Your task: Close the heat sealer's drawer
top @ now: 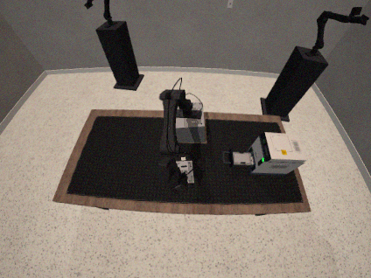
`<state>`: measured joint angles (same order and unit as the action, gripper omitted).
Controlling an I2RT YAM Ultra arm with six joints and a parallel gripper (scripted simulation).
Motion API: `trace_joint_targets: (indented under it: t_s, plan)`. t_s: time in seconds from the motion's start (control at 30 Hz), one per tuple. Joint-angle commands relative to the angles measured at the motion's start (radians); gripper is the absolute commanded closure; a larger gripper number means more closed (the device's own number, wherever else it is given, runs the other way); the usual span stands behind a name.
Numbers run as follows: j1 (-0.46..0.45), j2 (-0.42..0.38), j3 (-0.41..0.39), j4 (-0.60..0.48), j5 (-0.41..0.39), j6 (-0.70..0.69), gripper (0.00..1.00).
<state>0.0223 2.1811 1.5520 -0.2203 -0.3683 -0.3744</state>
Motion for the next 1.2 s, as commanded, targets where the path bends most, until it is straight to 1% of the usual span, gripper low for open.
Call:
trace_joint_targets:
  t_s: [0.0,0.03,0.07,0.13,0.17,0.2,0.23,0.33,0.4,0.43,0.47,0.5,0.53,0.63,0.67,0.8,0.83,0.87,0.97,1.03,1.07,1.17]
  plan:
    - [0.032,-0.054,0.025,-0.023,0.016,0.025,0.55]
    - [0.039,-0.056,-0.022,-0.021,0.022,0.029,0.55]
    - [0.047,-0.062,-0.033,0.010,0.026,0.035,0.55]
    - [0.060,-0.072,-0.050,0.021,0.034,0.045,0.55]
    - [0.066,-0.068,0.016,-0.053,0.033,0.040,0.55]
    - [0.072,-0.062,0.044,-0.103,0.025,0.033,0.55]
    - [0.079,-0.063,0.046,-0.116,0.033,0.036,0.55]
    - [0.102,-0.079,0.018,-0.103,0.048,0.054,0.55]
    - [0.102,-0.079,0.018,-0.103,0.048,0.054,0.55]
    - [0.110,-0.083,-0.030,-0.097,0.054,0.060,0.55]
    - [0.116,-0.077,0.039,-0.151,0.053,0.054,0.55]
    - [0.123,-0.046,0.068,-0.201,0.052,0.033,0.55]
    - [0.130,-0.064,0.070,-0.213,0.057,0.039,0.55]
    - [0.152,-0.088,0.034,-0.201,0.069,0.067,0.55]
    - [0.160,-0.092,-0.007,-0.199,0.074,0.073,0.55]
    - [0.192,-0.120,-0.054,-0.149,0.090,0.100,0.55]
    - [0.199,-0.115,0.012,-0.220,0.092,0.094,0.55]
    - [0.206,-0.106,0.042,-0.269,0.093,0.087,0.55]
    - [0.214,-0.108,0.043,-0.280,0.096,0.090,0.55]
    - [0.229,-0.120,0.026,-0.276,0.104,0.103,0.55]
    - [0.237,-0.124,-0.024,-0.273,0.109,0.109,0.55]
    - [0.259,-0.146,-0.058,-0.232,0.119,0.129,0.55]
